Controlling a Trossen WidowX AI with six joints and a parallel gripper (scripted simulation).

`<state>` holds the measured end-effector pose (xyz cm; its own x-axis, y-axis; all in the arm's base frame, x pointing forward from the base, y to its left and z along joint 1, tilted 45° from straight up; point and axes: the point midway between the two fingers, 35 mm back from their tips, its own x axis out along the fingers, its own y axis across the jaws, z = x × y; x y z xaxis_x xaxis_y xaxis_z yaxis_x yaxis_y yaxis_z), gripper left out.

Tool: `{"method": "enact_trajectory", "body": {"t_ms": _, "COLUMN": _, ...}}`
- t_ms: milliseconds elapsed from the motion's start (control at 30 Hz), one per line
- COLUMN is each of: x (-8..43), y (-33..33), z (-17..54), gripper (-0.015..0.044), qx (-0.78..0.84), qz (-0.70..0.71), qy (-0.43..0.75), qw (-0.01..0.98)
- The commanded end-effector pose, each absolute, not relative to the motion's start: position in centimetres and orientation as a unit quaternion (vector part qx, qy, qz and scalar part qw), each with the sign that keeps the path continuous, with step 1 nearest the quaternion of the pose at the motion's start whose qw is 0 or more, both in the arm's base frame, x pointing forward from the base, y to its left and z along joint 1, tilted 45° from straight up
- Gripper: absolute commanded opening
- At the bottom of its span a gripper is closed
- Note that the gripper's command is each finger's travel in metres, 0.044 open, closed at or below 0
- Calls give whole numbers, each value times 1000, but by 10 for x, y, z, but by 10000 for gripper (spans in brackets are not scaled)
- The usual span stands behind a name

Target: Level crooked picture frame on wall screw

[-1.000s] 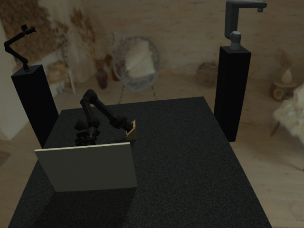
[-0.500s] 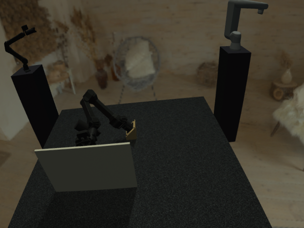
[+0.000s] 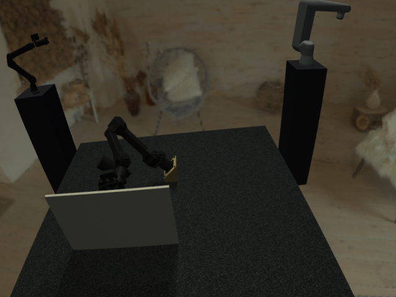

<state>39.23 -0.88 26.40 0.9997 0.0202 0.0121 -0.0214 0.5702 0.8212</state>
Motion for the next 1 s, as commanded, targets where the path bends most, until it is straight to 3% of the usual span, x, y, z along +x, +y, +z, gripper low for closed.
{"method": "enact_trajectory", "body": {"t_ms": 0, "x": 392, "y": -9, "z": 264, "gripper": 0, "qx": 461, "qz": 12, "qy": -1, "qw": 887}}
{"method": "enact_trajectory", "body": {"t_ms": 967, "x": 392, "y": -9, "z": 263, "gripper": 0, "qx": 385, "qz": 12, "qy": -2, "qw": 923}}
